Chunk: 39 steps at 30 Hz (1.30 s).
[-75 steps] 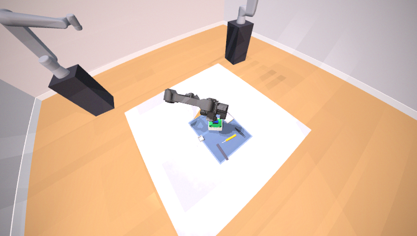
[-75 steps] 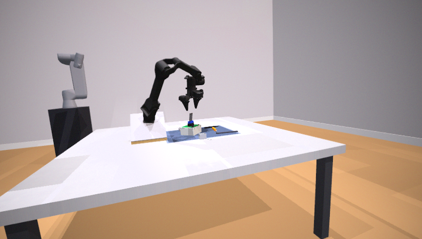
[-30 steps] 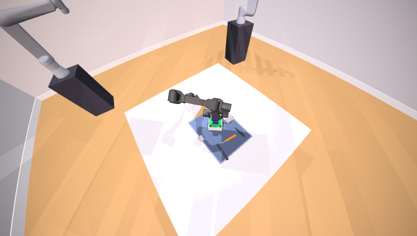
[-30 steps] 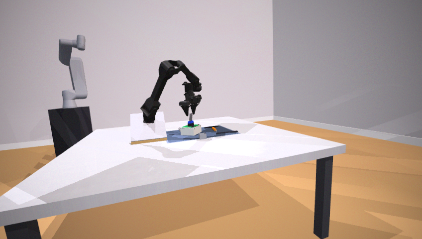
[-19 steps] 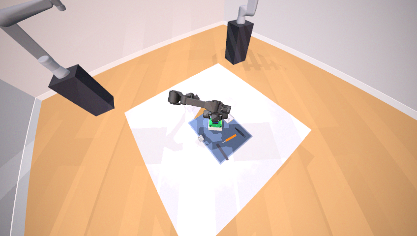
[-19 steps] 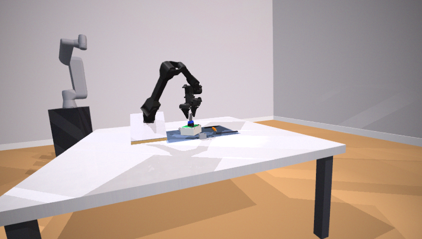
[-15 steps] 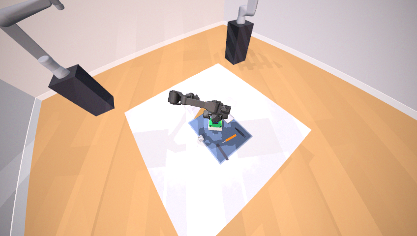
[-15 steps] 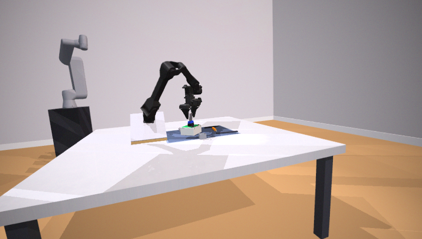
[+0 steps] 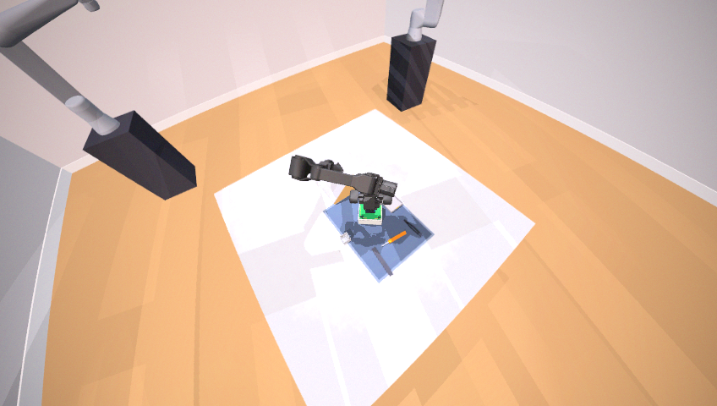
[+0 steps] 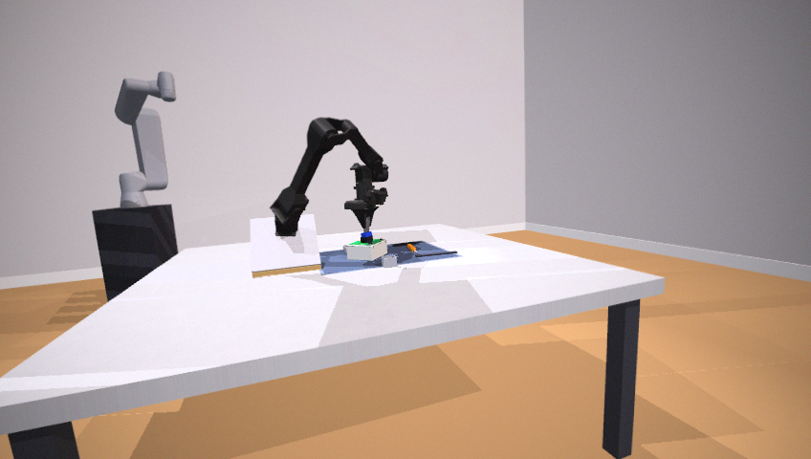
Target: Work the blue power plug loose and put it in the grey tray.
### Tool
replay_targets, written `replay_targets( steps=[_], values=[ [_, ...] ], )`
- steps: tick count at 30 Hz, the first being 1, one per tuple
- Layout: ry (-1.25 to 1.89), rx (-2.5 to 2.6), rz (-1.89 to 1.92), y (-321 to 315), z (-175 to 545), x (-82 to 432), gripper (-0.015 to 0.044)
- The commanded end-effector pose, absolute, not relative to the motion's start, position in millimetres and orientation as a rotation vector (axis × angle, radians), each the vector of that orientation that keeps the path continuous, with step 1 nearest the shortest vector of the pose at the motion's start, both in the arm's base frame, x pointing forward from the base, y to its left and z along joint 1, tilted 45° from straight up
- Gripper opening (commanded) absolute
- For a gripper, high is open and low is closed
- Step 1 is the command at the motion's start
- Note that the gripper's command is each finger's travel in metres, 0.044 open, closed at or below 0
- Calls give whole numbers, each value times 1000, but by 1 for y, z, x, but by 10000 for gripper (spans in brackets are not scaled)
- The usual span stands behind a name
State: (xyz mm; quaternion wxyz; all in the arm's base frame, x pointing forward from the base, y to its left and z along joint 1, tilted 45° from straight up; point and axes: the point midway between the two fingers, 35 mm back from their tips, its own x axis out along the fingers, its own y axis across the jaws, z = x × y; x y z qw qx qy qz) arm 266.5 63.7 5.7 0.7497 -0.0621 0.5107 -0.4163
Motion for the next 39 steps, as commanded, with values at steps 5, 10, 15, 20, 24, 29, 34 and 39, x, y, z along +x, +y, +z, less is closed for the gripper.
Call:
replay_targets(
  steps=[5, 10, 15, 20, 24, 29, 34, 39],
  values=[
    [1114, -145, -908, 63, 6, 267, 0],
    [1114, -145, -908, 63, 6, 267, 0],
    [1114, -144, -908, 65, 7, 267, 0],
    [1114, -144, -908, 67, 10, 266, 0],
    [1114, -144, -908, 70, 12, 266, 0],
    [1114, -144, -908, 72, 15, 265, 0],
    [1114, -144, -908, 75, 18, 265, 0],
    [1114, -144, -908, 78, 21, 264, 0]
  ],
)
